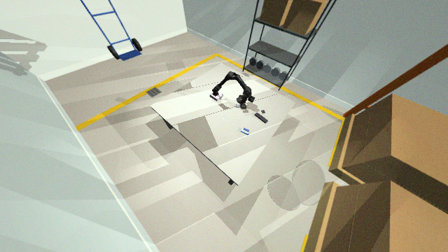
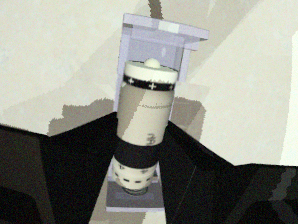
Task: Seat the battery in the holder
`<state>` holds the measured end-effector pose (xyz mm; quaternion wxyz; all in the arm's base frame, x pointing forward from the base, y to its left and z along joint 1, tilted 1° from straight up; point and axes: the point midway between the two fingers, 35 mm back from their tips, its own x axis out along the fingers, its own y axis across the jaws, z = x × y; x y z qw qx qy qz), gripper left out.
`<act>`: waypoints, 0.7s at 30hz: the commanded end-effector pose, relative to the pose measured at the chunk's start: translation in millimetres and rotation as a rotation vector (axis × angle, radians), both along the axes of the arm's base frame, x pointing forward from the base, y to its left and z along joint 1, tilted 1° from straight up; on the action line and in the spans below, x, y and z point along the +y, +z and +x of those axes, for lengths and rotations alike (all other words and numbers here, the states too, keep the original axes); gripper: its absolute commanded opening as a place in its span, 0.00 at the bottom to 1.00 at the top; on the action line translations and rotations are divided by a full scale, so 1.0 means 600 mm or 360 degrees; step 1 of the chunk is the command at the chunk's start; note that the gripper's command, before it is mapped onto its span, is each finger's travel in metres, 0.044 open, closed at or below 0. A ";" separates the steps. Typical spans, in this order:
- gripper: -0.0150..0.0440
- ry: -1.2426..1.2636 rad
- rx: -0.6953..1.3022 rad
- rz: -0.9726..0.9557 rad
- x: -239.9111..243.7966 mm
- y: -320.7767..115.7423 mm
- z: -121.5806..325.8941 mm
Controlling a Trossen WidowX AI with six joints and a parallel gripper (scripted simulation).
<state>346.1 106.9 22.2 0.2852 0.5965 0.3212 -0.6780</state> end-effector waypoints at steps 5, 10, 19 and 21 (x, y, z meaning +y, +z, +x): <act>0.40 0.0015 -0.0051 0.0069 0.004 -0.002 0.000; 0.40 0.0021 -0.0076 0.0097 0.003 -0.002 -0.002; 0.40 0.0026 -0.0096 0.0116 0.000 -0.003 -0.005; 0.40 0.0026 -0.0098 0.0118 -0.002 -0.003 -0.006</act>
